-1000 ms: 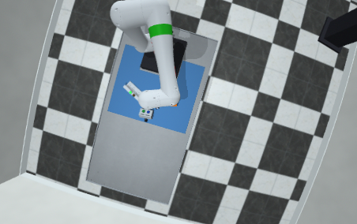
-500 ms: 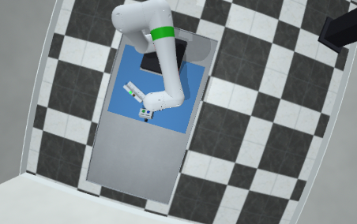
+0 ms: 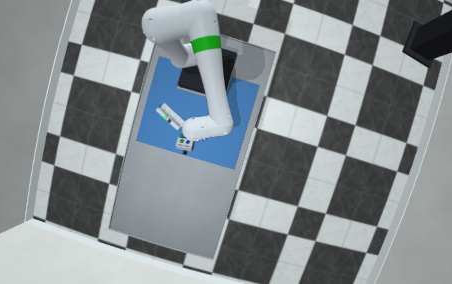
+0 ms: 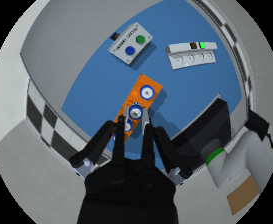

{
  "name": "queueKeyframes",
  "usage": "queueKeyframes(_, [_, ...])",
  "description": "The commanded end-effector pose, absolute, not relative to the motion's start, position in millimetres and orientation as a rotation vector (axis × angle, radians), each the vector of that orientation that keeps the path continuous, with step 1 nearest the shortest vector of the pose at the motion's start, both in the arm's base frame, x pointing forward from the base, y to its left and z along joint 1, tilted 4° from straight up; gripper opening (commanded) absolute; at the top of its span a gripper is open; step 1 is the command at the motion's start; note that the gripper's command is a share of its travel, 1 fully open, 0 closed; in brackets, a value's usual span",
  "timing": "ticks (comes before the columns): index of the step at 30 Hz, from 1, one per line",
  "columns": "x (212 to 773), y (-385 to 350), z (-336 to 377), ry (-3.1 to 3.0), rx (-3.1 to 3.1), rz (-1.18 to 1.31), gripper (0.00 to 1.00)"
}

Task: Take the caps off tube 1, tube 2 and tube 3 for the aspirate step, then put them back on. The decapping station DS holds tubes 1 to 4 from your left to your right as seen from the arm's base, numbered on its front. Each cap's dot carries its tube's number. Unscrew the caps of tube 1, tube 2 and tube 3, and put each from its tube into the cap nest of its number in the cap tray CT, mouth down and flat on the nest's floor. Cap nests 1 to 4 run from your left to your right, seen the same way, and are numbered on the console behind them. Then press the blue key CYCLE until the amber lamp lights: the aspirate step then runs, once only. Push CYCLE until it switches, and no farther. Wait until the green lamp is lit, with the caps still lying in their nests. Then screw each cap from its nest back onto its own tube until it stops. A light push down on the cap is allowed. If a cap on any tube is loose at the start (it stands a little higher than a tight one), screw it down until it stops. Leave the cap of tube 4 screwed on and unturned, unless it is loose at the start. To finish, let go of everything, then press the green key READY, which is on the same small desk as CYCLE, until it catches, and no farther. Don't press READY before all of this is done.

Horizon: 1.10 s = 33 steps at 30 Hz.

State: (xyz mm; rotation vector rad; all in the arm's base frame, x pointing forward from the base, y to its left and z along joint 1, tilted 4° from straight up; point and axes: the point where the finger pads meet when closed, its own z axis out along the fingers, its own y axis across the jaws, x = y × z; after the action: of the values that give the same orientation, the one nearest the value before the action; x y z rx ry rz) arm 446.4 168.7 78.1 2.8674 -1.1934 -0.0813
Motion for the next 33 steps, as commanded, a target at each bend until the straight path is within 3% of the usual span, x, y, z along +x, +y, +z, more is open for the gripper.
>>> queueKeyframes(1, [446.5, 168.7, 77.8, -1.194, 2.868, -0.081, 0.00])
queueKeyframes(32, [445.9, 168.6, 68.3, -1.194, 2.868, -0.081, 0.00])
queueKeyframes(33, [445.9, 168.6, 68.3, -1.194, 2.868, -0.081, 0.35])
